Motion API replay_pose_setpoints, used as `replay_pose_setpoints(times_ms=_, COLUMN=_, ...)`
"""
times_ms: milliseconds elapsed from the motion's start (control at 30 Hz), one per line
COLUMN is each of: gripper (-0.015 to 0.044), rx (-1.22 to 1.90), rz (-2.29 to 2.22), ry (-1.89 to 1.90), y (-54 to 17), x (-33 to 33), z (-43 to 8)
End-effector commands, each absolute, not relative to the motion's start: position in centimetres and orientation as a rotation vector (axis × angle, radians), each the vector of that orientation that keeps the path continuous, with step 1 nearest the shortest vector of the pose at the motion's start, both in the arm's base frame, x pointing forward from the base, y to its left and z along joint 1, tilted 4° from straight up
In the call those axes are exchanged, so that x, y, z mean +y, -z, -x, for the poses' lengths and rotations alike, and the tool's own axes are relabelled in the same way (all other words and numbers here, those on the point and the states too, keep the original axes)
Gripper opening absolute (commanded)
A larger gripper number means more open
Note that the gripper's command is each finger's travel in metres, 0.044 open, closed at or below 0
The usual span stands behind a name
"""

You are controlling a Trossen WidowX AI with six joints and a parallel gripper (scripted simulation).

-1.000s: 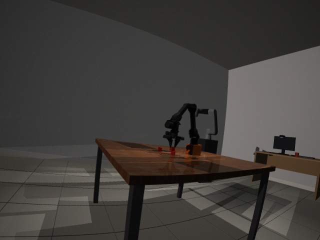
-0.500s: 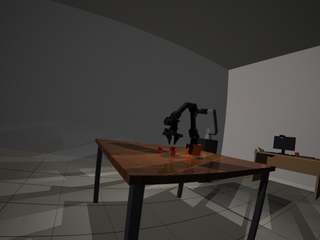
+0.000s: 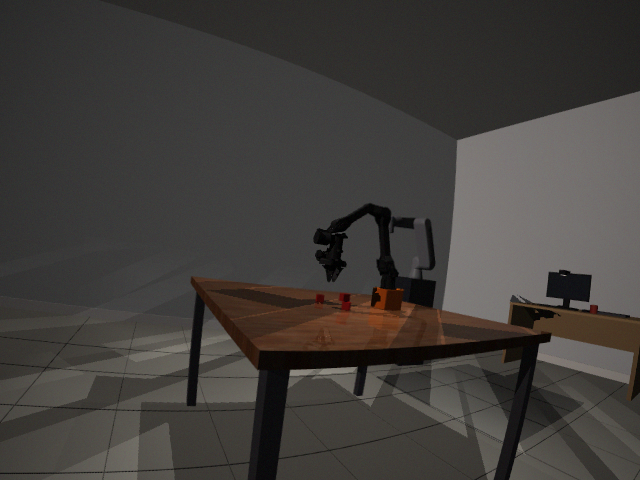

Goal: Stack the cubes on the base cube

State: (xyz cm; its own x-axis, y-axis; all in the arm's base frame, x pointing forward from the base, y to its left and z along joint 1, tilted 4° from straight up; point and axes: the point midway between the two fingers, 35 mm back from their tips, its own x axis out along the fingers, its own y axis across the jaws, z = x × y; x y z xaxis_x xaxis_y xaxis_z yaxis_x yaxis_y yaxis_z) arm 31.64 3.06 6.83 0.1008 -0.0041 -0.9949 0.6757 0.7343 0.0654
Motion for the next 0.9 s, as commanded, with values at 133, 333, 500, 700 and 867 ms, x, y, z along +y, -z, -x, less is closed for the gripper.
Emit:
replay_pose_setpoints(times_ms=133, gripper=0.0265, rx=1.444, rz=-0.369, ry=0.342, y=-8.0, x=-0.9, z=-32.4)
replay_pose_setpoints(times_ms=333, gripper=0.0265, rx=1.464, rz=-0.181, ry=0.177, y=-9.0, x=-4.2, z=-32.6)
replay_pose_setpoints(times_ms=500, gripper=0.0265, rx=1.467, rz=-0.134, ry=0.136, y=-9.2, x=-5.1, z=-32.6)
replay_pose_setpoints(times_ms=700, gripper=0.0265, rx=1.467, rz=-0.134, ry=0.136, y=-6.1, x=-5.1, z=-33.0)
replay_pose_setpoints(times_ms=867, gripper=0.0265, rx=1.467, rz=-0.134, ry=0.136, y=-3.0, x=-5.1, z=-33.1)
